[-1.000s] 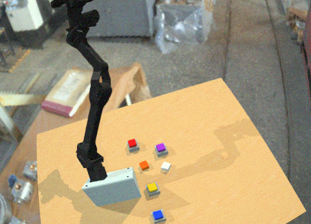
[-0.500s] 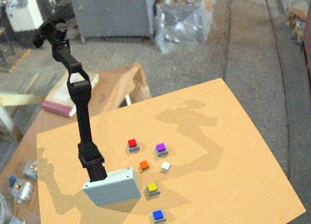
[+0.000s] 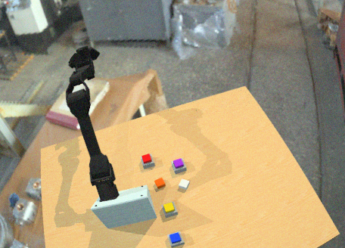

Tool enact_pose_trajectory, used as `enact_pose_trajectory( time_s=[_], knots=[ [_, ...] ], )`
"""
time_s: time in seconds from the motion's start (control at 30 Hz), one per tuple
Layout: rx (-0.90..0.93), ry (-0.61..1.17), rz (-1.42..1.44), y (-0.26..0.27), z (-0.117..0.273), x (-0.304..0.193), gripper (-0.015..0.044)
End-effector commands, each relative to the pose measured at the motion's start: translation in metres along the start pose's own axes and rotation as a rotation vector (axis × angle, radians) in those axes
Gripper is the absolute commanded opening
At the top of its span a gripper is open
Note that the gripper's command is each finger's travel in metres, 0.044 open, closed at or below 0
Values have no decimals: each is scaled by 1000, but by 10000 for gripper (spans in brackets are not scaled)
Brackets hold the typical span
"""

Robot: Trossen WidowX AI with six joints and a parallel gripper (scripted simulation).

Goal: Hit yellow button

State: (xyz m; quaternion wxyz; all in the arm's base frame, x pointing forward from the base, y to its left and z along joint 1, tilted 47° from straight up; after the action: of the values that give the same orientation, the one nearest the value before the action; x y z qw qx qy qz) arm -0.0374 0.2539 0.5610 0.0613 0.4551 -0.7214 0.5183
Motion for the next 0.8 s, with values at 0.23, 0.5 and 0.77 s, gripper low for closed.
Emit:
enact_pose_trajectory(
  time_s=[0.23,0.5,0.77],
  knots=[
    [65,535,15,-14,32,-154,400],
    [72,898,-75,-33,103,-248,400],
    [41,1228,-248,-46,204,-313,400]
  ],
)
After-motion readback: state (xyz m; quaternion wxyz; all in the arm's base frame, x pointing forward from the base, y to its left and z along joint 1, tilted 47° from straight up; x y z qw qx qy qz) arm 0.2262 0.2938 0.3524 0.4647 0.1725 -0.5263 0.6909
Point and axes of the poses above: the point midway between the two fingers, 35 mm back from their tips, its own z axis back along the fingers, its own y axis across the jaws, x = y × z, the point moved 10 cm from there along z, back along the fingers, and after that the axes turned 4 degrees about z, right-handed, at the moved point
